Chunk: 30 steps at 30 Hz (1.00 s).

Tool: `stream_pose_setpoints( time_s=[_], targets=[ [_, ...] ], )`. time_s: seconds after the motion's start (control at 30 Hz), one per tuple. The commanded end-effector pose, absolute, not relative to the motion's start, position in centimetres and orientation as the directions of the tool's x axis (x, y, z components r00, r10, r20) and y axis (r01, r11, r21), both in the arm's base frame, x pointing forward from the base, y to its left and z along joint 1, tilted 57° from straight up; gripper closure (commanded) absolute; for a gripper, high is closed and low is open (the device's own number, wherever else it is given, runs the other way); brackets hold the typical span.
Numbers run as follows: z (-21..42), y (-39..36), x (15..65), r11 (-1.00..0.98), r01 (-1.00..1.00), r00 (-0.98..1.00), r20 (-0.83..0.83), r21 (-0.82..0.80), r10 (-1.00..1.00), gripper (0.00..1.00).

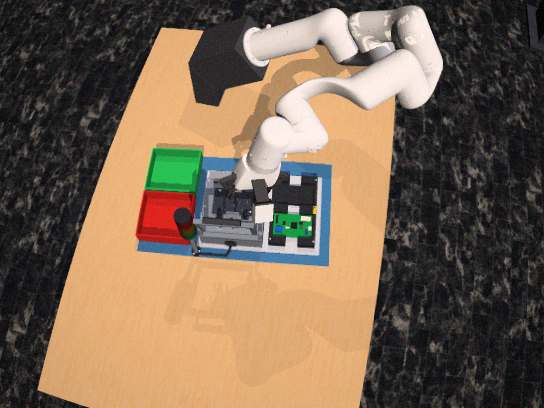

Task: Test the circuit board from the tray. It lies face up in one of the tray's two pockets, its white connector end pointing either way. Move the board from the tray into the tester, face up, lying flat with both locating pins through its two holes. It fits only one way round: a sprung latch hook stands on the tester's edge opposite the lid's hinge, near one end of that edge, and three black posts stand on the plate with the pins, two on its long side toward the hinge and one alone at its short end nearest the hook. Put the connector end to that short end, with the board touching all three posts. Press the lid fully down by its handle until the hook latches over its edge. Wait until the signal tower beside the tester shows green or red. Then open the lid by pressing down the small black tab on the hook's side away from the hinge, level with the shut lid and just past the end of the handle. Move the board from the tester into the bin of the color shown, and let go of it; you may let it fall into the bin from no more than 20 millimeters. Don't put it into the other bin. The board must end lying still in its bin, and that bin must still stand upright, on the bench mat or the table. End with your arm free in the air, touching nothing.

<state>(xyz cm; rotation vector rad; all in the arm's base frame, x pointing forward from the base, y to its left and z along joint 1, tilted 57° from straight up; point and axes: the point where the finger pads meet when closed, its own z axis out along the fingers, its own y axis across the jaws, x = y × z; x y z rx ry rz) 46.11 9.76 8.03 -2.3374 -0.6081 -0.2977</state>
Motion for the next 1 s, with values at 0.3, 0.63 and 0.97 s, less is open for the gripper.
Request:
stream_pose_setpoints(
  time_s=[0.3, 0.63, 0.97],
  targets=[
    [8.1, 9.7, 46.2, -0.651, 0.502, 0.863, 0.371, -0.569, 0.341, 0.00],
    [8.3, 9.7, 46.2, -0.642, 0.517, 0.854, 0.382, -0.566, 0.352, 0.00],
    [12.5, 9.3, 46.1, -0.437, 0.780, 0.626, 0.588, -0.449, 0.512, 0.00]
  ],
)
